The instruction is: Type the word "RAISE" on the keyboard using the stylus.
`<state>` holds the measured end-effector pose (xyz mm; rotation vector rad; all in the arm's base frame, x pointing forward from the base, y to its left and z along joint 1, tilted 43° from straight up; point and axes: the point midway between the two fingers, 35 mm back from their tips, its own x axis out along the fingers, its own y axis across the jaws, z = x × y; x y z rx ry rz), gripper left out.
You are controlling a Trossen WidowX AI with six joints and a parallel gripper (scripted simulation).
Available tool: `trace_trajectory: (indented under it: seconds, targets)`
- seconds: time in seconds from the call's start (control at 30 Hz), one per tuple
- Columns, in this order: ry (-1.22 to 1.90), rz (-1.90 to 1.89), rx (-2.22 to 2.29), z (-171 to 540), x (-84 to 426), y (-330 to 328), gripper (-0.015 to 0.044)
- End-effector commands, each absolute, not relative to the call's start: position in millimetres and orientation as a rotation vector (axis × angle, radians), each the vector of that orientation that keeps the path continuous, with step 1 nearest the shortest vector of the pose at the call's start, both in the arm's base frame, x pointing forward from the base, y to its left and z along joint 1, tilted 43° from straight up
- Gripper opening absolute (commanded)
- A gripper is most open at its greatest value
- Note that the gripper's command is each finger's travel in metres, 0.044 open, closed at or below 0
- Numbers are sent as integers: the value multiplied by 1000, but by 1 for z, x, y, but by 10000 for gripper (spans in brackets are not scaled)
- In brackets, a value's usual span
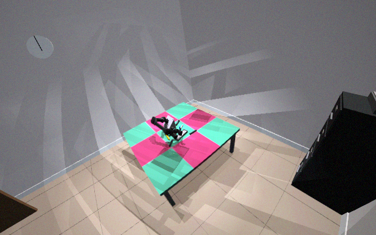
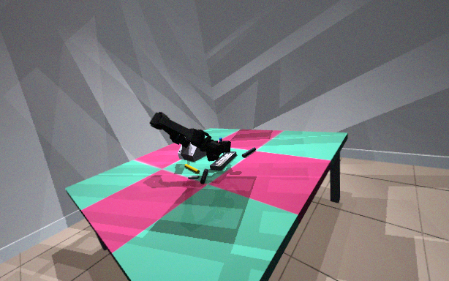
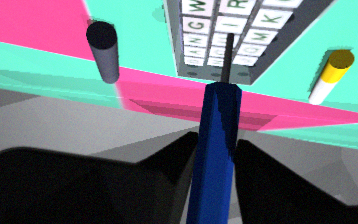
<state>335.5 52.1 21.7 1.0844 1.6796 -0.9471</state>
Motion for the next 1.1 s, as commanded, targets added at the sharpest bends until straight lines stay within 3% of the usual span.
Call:
trace_trajectory:
  seconds: [0.0, 1.07]
  targets:
    - [1681, -944, 1077, 22, 335, 52, 81]
    - [1680, -944, 1077, 11, 336, 42, 81]
